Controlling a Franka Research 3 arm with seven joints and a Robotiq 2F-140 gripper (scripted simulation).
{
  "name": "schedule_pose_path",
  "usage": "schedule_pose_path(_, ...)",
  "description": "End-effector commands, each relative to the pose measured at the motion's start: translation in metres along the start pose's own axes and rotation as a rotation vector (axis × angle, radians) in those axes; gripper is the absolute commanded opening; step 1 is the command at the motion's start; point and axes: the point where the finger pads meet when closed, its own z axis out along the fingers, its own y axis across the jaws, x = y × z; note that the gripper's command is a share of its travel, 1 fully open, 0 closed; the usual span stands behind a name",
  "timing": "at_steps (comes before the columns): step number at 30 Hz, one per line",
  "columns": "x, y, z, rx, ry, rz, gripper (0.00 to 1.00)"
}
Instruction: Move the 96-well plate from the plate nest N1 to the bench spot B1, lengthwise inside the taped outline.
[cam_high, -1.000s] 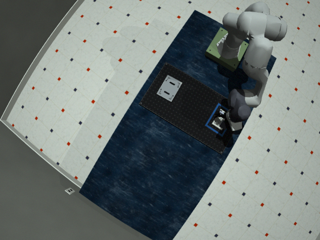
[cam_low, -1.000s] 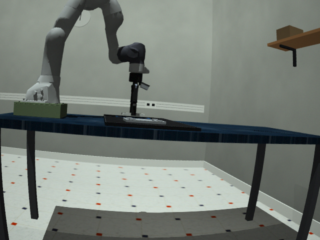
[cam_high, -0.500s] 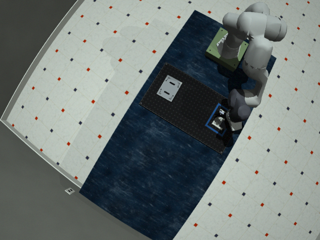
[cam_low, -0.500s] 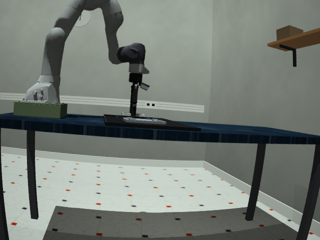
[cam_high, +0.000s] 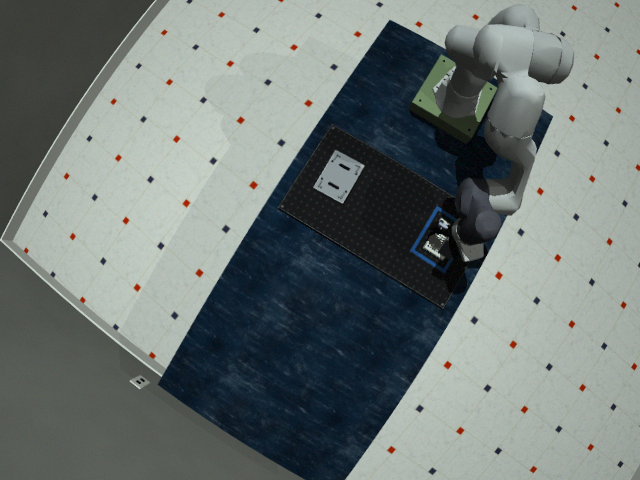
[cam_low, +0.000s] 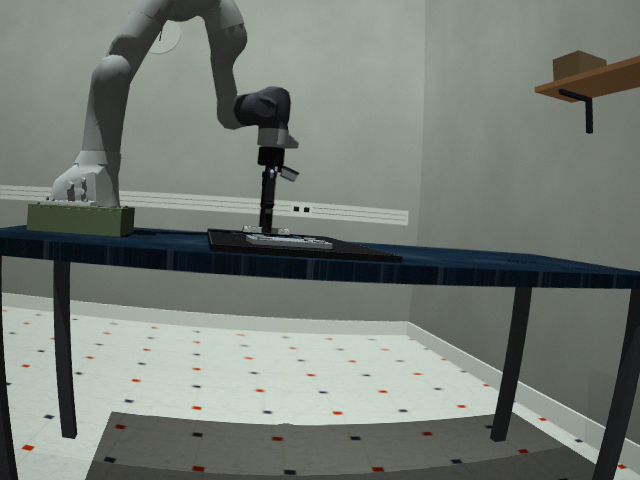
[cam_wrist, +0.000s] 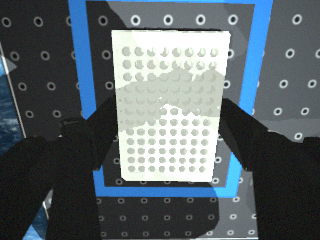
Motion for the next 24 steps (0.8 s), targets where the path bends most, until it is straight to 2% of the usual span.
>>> schedule_pose_path(1,0.0001,-0.0003,0.0016,0.001,0.002,0.007,0.60)
schedule_pose_path(24,0.0003,-0.0004,0.0046,0.001,0.002,0.007,0.60)
